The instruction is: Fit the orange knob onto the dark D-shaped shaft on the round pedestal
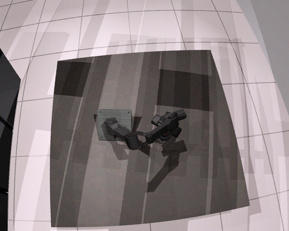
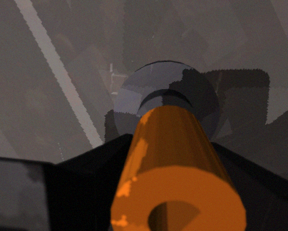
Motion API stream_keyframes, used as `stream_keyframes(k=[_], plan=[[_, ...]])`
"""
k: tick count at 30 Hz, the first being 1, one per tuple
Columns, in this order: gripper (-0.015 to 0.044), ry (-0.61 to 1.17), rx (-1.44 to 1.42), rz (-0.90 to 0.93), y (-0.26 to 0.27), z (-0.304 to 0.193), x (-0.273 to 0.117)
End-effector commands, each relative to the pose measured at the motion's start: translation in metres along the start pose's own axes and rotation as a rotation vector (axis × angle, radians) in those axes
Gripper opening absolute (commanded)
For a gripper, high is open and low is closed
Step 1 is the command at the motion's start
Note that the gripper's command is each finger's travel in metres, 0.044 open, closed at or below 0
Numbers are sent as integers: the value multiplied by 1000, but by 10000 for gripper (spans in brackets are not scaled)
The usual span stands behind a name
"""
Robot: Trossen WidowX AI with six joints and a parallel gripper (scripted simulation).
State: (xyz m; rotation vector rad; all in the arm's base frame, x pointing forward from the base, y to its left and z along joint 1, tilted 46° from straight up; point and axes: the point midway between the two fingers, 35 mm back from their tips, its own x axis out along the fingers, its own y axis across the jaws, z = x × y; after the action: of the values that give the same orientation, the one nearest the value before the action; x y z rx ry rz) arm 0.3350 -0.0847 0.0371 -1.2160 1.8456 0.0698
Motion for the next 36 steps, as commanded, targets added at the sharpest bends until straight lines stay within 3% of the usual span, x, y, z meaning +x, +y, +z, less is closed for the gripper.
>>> stream_keyframes(k=[1,19,27,36], plan=[[0,2,-7,-2,0,0,1],[0,2,-7,-2,1,-1,-4],[0,3,-209,-2,-1,0,-2],[0,3,-217,-2,1,0,-1]])
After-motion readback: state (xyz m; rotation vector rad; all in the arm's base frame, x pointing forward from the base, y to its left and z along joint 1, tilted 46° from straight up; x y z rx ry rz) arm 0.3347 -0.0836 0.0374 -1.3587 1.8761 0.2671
